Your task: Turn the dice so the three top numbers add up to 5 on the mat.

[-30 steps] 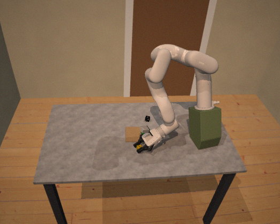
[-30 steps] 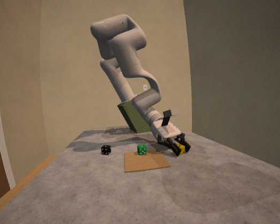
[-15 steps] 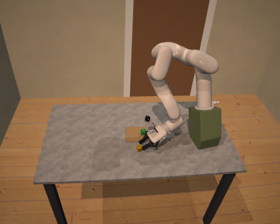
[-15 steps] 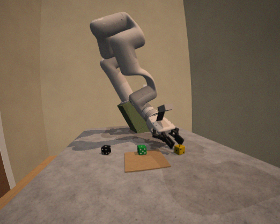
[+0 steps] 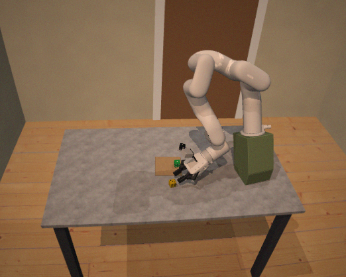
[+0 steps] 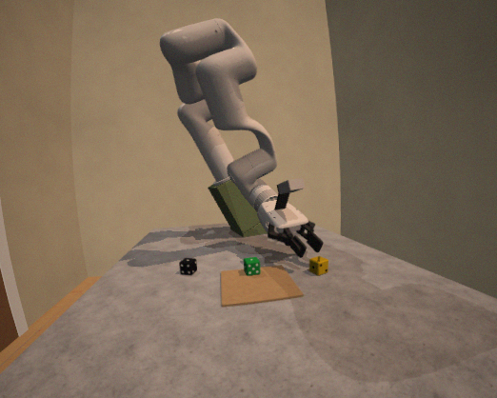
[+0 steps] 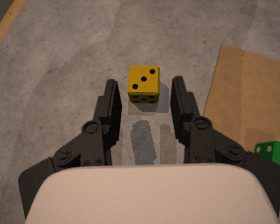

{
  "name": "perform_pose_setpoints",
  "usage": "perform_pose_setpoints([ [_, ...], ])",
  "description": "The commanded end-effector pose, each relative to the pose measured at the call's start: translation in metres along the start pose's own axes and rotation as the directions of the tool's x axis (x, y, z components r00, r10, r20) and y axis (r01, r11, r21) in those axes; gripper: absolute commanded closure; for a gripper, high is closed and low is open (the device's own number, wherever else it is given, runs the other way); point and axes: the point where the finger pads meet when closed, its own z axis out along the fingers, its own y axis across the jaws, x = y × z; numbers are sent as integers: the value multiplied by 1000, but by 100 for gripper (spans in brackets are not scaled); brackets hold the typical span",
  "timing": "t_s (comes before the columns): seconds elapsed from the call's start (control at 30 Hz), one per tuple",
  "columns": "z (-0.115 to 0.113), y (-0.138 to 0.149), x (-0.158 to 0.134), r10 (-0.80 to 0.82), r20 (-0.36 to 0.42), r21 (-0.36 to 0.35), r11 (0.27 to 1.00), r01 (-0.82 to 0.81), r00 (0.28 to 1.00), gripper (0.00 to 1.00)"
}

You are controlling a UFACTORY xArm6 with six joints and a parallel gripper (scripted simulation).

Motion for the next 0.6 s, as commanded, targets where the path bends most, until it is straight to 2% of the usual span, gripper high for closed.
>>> perform_pose_setpoints([
  [0.0, -1, 0, 4, 0, -2, 0, 1000, 0, 1000, 53],
  [0.33, -21, 0, 41, 0, -2, 0, 1000, 0, 1000, 53],
  [0.57, -25, 0, 48, 0, -2, 0, 1000, 0, 1000, 53],
])
